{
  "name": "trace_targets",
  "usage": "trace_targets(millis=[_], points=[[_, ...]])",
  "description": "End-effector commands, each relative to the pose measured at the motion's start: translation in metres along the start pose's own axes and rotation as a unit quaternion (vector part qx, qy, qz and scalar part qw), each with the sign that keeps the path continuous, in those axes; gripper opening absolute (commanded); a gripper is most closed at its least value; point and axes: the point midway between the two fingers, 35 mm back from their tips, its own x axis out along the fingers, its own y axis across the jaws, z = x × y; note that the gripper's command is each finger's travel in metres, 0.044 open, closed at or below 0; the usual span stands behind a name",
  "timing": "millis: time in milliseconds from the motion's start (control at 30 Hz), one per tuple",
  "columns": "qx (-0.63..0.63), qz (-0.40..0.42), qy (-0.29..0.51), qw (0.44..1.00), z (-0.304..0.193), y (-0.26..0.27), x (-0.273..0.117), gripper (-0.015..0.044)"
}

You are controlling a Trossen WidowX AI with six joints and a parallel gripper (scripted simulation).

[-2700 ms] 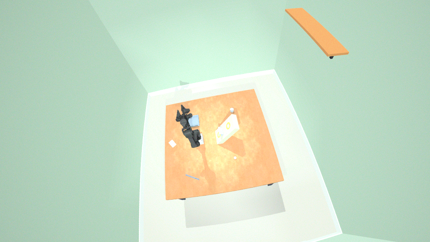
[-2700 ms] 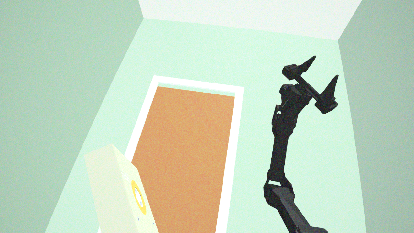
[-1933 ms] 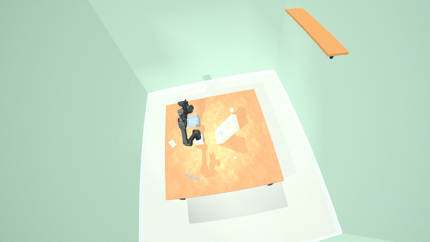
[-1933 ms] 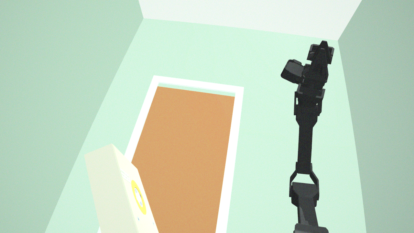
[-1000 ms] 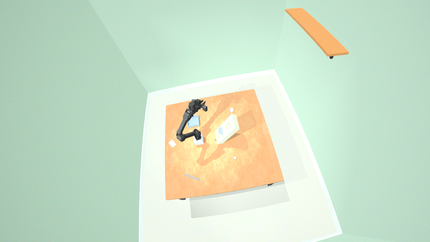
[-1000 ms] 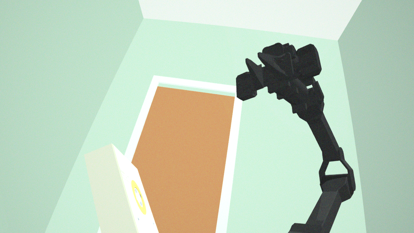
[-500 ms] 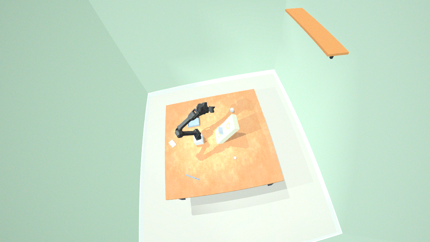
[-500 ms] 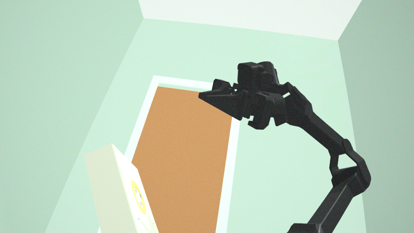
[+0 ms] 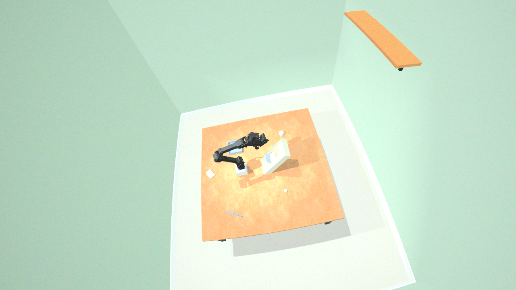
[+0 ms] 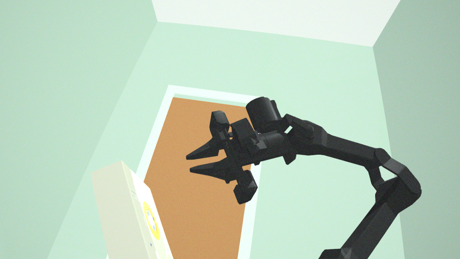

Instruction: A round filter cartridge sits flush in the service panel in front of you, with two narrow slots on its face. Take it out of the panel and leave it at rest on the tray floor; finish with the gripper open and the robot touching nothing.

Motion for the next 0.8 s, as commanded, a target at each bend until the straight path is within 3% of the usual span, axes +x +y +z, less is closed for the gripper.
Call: trace_targets(millis=[0, 767], points=[[-0.18, 0.051, 0.082, 0.979, -0.063, 0.035, 0.024, 0.0117], [-0.217, 0.066, 0.096, 0.969, -0.078, 0.044, 0.032, 0.0117]])
